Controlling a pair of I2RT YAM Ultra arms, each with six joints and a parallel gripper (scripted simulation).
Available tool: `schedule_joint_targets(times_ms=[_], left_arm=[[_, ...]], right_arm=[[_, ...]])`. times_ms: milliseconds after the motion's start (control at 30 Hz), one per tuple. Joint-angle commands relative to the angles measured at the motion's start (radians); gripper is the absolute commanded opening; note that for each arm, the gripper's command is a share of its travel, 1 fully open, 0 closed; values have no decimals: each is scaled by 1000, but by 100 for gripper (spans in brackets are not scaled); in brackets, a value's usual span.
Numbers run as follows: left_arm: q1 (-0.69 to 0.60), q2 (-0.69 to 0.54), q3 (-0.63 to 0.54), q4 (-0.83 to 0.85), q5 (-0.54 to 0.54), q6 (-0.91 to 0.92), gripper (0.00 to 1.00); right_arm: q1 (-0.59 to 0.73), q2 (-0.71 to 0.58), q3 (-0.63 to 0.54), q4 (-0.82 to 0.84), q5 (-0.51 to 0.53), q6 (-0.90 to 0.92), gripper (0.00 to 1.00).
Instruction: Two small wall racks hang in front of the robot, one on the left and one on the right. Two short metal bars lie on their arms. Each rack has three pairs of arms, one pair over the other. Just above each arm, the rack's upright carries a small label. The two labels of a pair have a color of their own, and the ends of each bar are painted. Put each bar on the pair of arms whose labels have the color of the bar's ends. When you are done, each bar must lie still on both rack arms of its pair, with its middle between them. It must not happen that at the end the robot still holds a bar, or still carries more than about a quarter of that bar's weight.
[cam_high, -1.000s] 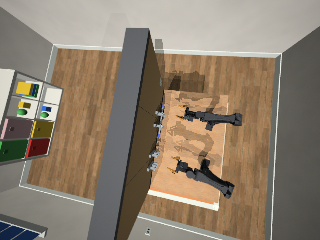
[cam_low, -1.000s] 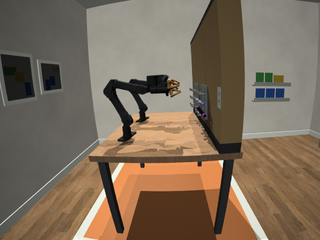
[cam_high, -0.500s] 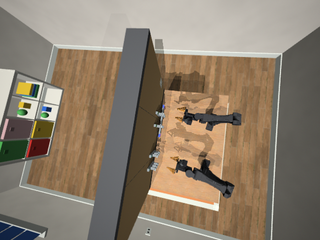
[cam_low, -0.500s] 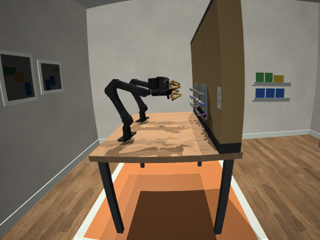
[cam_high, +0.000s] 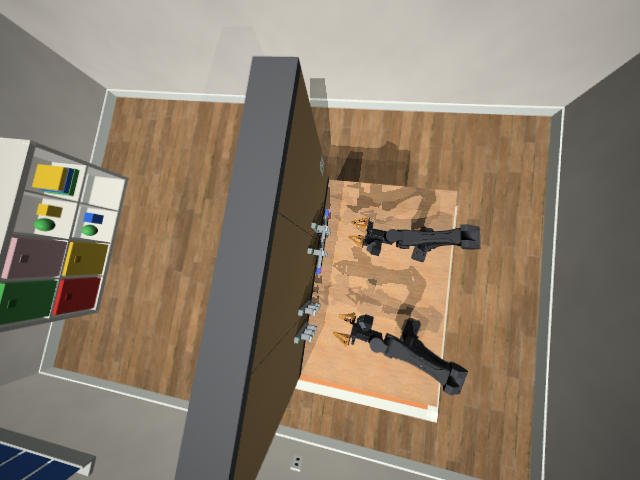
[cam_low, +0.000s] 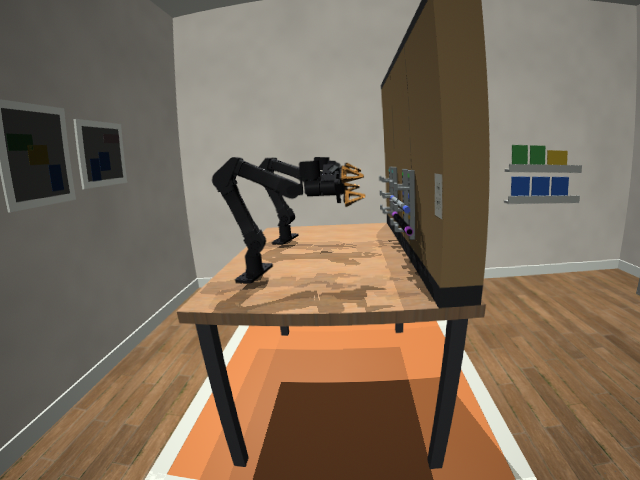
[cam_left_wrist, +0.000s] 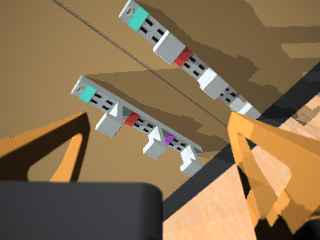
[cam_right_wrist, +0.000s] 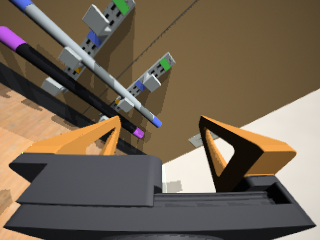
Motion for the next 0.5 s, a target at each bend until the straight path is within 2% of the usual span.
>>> schedule_joint_targets(times_ms=[0,467], left_arm=[[11,13,-16,50,-18,68,100],[13,49,-70,148,-45,231,100]], right_arm=[[20,20,-11,57,13,-65,100],[62,78,-38,138,32,-229,100]])
